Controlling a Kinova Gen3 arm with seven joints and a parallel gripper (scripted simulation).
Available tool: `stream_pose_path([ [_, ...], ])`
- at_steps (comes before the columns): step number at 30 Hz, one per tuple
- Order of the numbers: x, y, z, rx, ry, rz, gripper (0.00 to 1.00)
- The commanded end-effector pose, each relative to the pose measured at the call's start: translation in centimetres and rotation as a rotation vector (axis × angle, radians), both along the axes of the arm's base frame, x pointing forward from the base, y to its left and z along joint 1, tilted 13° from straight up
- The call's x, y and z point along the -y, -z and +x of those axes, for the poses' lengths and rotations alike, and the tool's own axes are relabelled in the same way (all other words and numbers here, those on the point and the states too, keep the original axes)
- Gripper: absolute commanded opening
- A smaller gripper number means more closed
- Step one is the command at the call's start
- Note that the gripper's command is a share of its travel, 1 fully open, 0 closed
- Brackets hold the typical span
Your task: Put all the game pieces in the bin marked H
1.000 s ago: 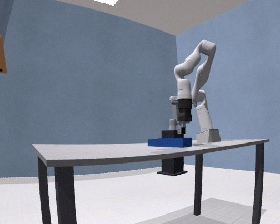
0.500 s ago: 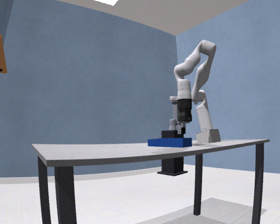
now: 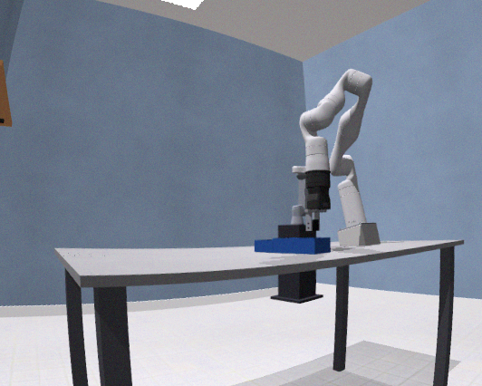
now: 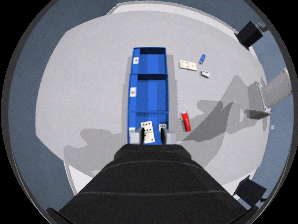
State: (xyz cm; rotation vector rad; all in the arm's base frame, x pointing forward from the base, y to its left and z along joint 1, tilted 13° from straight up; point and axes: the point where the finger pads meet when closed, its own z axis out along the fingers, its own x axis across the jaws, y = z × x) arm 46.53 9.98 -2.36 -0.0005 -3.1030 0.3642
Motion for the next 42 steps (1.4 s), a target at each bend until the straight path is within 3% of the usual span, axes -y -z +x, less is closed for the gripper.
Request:
stream_pose_path([
  [1, -0.2, -0.2, 0.1, 0.004, 0.0, 0.002, 0.65],
  [6, -0.3, -0.2, 0.2, 0.004, 0.0, 0.002, 0.65],
  [7, 0.4, -0.5, 0.0, 0.027, 0.061, 0.004, 0.79],
  [12, 4.2, -1.3, -2.1, 0.083, 0.303, 0.001, 0.79],
  [14, 4.2, -1.3, -2.1, 0.083, 0.303, 0.001, 0.79],
  [29, 14.5, -3.8, -8.6, 0.236, 0.982, -0.01, 0.79],
  [31, 14.5, -3.8, -8.6, 0.236, 0.982, -0.01, 0.79],
  [35, 17.1, -4.4, -10.2, 0.283, 1.197, -0.013, 0.79],
  [42, 17.1, -4.3, -9.8, 0.363, 1.505, -0.013, 0.79],
])
